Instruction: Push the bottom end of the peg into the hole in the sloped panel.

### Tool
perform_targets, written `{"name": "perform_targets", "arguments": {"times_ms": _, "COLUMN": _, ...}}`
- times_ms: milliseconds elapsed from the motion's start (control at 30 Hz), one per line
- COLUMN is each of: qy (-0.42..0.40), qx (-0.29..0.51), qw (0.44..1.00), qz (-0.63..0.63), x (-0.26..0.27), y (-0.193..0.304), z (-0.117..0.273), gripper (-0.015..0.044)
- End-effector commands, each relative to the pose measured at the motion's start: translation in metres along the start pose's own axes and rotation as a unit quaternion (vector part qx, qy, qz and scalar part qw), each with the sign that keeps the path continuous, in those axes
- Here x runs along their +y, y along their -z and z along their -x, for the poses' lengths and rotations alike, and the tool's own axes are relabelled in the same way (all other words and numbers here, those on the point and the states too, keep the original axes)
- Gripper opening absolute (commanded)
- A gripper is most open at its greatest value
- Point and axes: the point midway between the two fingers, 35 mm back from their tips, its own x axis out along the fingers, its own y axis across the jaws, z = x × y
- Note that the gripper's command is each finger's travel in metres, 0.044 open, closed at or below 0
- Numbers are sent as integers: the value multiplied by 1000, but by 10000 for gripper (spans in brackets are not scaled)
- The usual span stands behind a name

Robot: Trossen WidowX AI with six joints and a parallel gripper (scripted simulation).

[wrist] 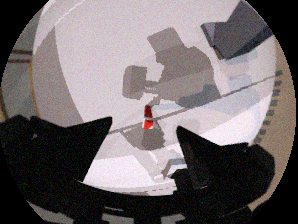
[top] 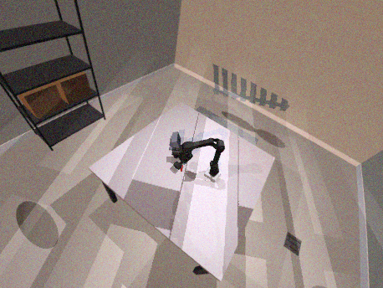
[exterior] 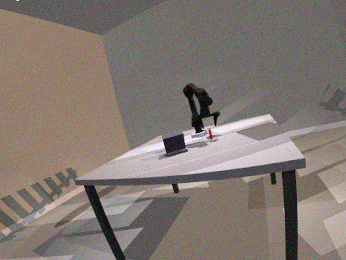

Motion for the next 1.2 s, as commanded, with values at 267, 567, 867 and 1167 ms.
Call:
{"name": "perform_targets", "arguments": {"times_ms": 267, "qy": 4, "qx": 1, "qw": 1000, "qz": -2, "x": -2, "y": 1, "z": -21, "gripper": 440}}
{"name": "perform_targets", "arguments": {"times_ms": 567, "qy": 4, "qx": 1, "qw": 1000, "qz": -2, "x": -3, "y": 2, "z": -36, "gripper": 440}}
{"name": "perform_targets", "arguments": {"times_ms": 867, "qy": 5, "qx": 1, "qw": 1000, "qz": -2, "x": -4, "y": 3, "z": -49, "gripper": 440}}
{"name": "perform_targets", "arguments": {"times_ms": 1167, "qy": 1, "qx": 1, "qw": 1000, "qz": -4, "x": -3, "y": 3, "z": -46, "gripper": 256}}
